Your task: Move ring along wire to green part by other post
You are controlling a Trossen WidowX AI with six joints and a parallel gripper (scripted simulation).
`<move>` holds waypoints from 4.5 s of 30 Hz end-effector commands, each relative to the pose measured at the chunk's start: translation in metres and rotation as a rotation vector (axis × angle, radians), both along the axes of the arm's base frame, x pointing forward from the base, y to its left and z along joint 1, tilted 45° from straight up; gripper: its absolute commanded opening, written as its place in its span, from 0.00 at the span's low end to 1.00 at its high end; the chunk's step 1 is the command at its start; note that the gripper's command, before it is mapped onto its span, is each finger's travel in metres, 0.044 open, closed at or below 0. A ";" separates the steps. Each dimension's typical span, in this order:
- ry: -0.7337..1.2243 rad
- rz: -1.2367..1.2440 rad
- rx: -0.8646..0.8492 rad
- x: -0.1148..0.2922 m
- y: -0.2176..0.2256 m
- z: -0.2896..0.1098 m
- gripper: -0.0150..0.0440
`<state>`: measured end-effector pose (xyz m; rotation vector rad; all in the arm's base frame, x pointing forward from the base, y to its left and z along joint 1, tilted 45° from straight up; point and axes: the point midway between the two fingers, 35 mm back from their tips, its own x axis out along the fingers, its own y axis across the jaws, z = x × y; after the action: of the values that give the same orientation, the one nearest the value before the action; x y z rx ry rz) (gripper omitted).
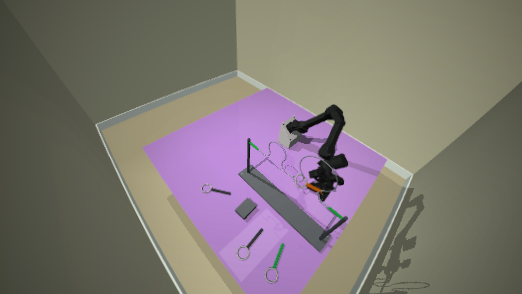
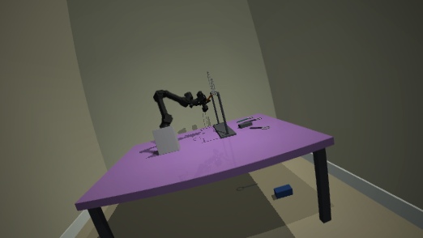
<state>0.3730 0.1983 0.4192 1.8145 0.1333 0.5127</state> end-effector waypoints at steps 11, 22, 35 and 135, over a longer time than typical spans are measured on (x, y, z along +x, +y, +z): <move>0.034 -0.004 -0.335 0.002 0.006 -0.052 0.00; 0.063 -0.010 -0.599 0.002 -0.003 -0.093 0.00; 0.092 -0.016 -0.856 0.001 -0.022 -0.132 0.00; 0.255 -0.062 -2.428 -0.023 -0.265 -0.201 0.00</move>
<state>0.3522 -0.0582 0.2099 -0.4732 0.5433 -0.1153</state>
